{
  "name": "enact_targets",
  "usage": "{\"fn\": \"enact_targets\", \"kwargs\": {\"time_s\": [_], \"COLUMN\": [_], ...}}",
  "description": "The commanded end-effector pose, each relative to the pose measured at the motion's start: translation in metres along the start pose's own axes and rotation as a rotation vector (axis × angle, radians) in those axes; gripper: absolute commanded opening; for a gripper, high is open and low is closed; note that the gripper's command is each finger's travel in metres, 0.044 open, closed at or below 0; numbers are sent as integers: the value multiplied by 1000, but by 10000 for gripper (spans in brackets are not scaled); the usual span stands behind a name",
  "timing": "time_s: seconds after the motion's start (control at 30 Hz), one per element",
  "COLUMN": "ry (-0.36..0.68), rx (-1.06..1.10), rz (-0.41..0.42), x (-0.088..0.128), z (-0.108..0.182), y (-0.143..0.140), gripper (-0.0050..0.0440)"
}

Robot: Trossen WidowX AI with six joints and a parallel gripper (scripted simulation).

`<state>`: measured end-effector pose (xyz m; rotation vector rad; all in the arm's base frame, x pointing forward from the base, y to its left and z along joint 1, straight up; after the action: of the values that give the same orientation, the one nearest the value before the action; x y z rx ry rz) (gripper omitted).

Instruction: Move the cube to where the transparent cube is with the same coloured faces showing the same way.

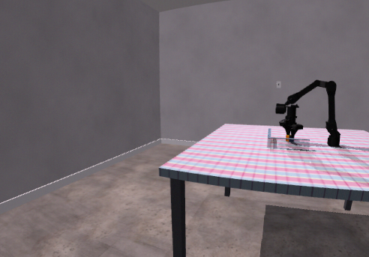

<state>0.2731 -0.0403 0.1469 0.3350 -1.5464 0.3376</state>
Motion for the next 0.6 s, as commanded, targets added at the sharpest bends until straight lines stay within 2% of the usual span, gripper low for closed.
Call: {"fn": "enact_targets", "kwargs": {"time_s": [0.0,0.13,0.23,0.33,0.57], "ry": [-18,-18,-18,-18,-18], "rx": [-2,-2,-2,-2,-2], "rz": [10,10,11,11,11], "x": [5,5,9,22,35], "z": [-1,-1,-1,-1,-1], "y": [-1,-1,-1,-1,0], "gripper": [155,148,76,4,0]}}
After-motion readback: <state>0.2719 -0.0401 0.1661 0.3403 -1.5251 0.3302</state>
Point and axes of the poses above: the point midway between the two fingers, 35 mm back from their tips, its own x axis back along the fingers, its own y axis across the jaws, z = x × y, the point moved 9 cm from there along x, back along the fingers, and after that the axes turned 6 degrees about -x, right-handed, at the moved point
